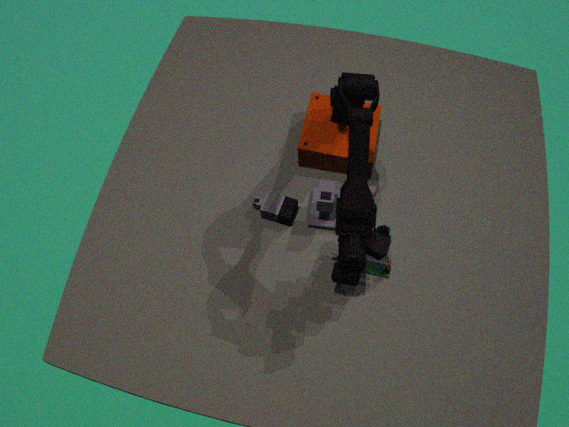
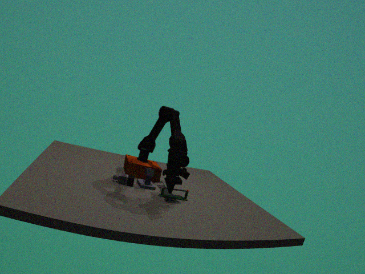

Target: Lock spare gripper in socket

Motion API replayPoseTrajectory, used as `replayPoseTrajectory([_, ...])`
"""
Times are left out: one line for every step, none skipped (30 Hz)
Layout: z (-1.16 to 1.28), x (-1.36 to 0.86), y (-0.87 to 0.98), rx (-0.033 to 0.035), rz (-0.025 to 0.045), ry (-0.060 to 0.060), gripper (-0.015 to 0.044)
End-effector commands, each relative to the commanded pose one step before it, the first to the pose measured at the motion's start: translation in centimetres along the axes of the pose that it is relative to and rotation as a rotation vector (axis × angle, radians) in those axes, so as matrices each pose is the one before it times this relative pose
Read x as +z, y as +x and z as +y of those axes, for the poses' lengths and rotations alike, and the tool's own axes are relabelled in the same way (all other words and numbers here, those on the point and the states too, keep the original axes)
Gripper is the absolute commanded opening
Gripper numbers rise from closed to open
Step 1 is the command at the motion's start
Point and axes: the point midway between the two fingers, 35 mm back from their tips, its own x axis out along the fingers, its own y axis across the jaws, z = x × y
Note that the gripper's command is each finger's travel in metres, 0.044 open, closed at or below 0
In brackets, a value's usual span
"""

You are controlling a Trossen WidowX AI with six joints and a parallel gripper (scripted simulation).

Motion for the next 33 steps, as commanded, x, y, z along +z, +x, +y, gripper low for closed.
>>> replayPoseTrajectory([0.142, -0.101, 0.463, 0.00813, 0.00195, 0.0011, 0.0])
replayPoseTrajectory([0.0, 0.0, 0.0, 0.0, 0.0, 0.0, 0.0])
replayPoseTrajectory([0.0, 0.0, 0.0, 0.0, 0.0, 0.0, 0.0])
replayPoseTrajectory([0.0, 0.0, 0.0, 0.0, 0.0, 0.0, 0.0])
replayPoseTrajectory([0.0, 0.0, 0.0, 0.0, 0.0, 0.0, 0.0])
replayPoseTrajectory([0.0, 0.0, 0.0, 0.0, 0.0, 0.0, 0.0])
replayPoseTrajectory([-0.137, 0.097, -0.443, -0.00792, -0.0019, -0.001, 0.0])
replayPoseTrajectory([0.0, 0.0, 0.0, 0.0, 0.0, 0.0, 0.0])
replayPoseTrajectory([0.0, 0.0, 0.0, 0.0, 0.0, 0.0, 0.0])
replayPoseTrajectory([0.0, 0.0, 0.0, 0.0, 0.0, 0.0, 0.0])
replayPoseTrajectory([0.0, 0.0, 0.0, 0.0, 0.0, 0.0, 0.0])
replayPoseTrajectory([0.0, 0.0, 0.0, 0.0, 0.0, 0.0, 0.0])
replayPoseTrajectory([0.0, 0.0, 0.0, 0.0, 0.0, 0.0, 0.0026])
replayPoseTrajectory([0.0, 0.0, 0.0, 0.0, 0.0, 0.0, 0.0053])
replayPoseTrajectory([0.0, 0.0, 0.0, 0.0, 0.0, 0.0, 0.0079])
replayPoseTrajectory([0.0, 0.0, 0.0, 0.0, 0.0, 0.0, 0.0105])
replayPoseTrajectory([0.0, 0.0, 0.0, 0.0, 0.0, 0.0, 0.0131])
replayPoseTrajectory([0.0, 0.0, 0.0, 0.0, 0.0, 0.0, 0.0157])
replayPoseTrajectory([0.0, 0.0, 0.0, 0.0, 0.0, 0.0, 0.0184])
replayPoseTrajectory([0.0, 0.0, 0.0, 0.0, 0.0, 0.0, 0.021])
replayPoseTrajectory([0.0, 0.0, 0.0, 0.0, 0.0, 0.0, 0.0236])
replayPoseTrajectory([0.0, 0.0, 0.0, 0.0, 0.0, 0.0, 0.0263])
replayPoseTrajectory([0.0, 0.0, 0.0, 0.0, 0.0, 0.0, 0.0289])
replayPoseTrajectory([0.0, 0.0, 0.0, 0.0, 0.0, 0.0, 0.0315])
replayPoseTrajectory([-0.002, 0.029, -0.267, 0.00011, 0.0, 0.0001, 0.0341])
replayPoseTrajectory([0.0, 0.036, -0.336, 0.00015, 0.0, 0.0001, 0.0368])
replayPoseTrajectory([0.005, 0.043, -0.408, 0.00018, 0.0, 0.0001, 0.0394])
replayPoseTrajectory([0.018, 0.034, -0.283, 0.00164, 0.00028, 0.0003, 0.042])
replayPoseTrajectory([0.041, 0.017, -0.219, 0.00216, 0.00048, 0.0005, 0.044])
replayPoseTrajectory([0.026, 0.018, -0.221, 0.00128, 0.00032, 0.0004, 0.044])
replayPoseTrajectory([0.004, 0.026, -0.243, 0.00024, 0.00008, 0.0003, 0.044])
replayPoseTrajectory([-0.014, 0.033, -0.263, -0.00054, -0.00009, 0.0002, 0.044])
replayPoseTrajectory([-0.022, 0.038, -0.274, -0.00088, -0.00015, 0.0001, 0.044])
